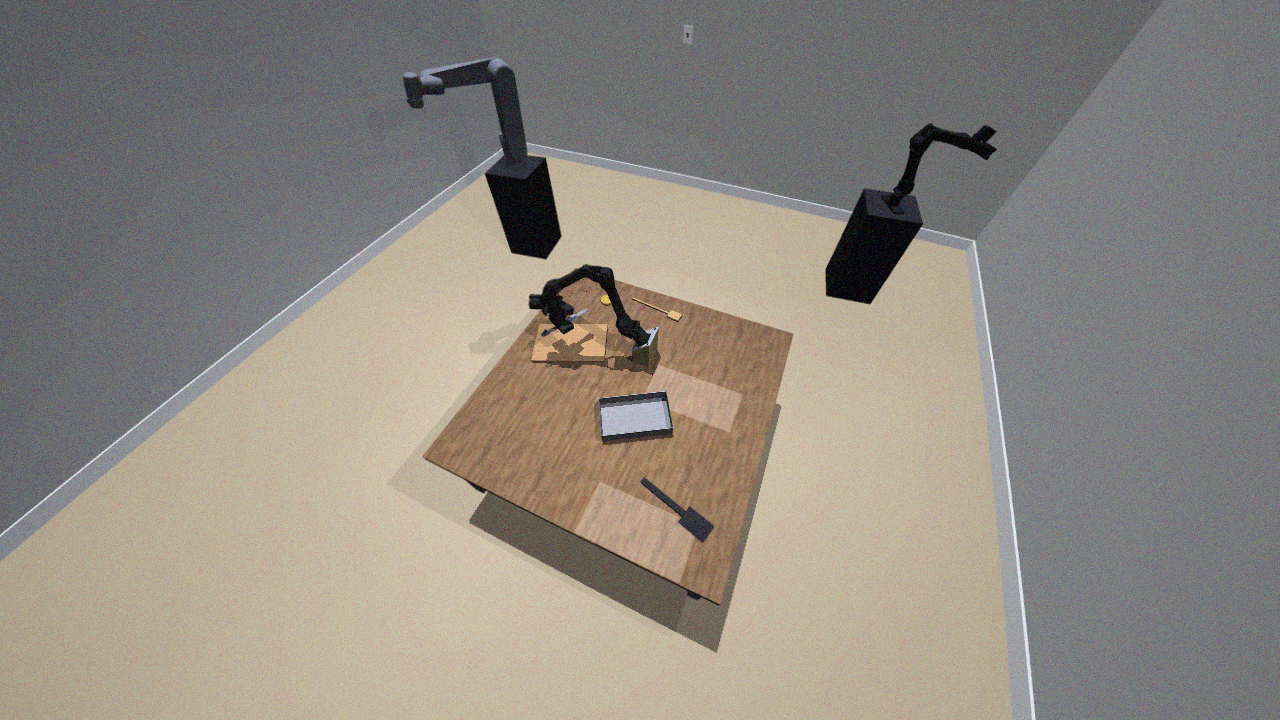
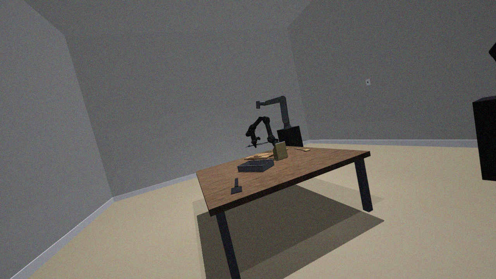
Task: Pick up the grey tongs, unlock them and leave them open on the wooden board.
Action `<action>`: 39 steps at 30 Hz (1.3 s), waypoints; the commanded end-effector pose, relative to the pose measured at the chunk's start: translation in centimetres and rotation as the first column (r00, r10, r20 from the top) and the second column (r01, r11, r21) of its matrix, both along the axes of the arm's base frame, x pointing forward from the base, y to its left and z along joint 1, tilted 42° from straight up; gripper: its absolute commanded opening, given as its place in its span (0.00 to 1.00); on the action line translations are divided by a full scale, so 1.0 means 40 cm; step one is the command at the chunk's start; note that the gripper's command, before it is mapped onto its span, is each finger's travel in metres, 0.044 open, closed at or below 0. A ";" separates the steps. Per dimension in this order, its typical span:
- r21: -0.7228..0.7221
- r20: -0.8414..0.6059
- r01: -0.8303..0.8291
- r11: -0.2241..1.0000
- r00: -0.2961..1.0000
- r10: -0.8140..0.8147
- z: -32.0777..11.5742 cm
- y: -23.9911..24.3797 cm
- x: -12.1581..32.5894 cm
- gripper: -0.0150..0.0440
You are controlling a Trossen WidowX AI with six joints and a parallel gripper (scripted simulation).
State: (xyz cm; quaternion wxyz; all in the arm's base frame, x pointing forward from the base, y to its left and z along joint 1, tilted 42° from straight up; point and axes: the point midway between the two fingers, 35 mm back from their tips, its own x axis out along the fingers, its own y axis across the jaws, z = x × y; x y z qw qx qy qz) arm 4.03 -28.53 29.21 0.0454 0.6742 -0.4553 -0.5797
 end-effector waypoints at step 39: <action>-0.355 0.505 0.015 0.935 0.844 0.178 0.054 0.021 -0.049 0.00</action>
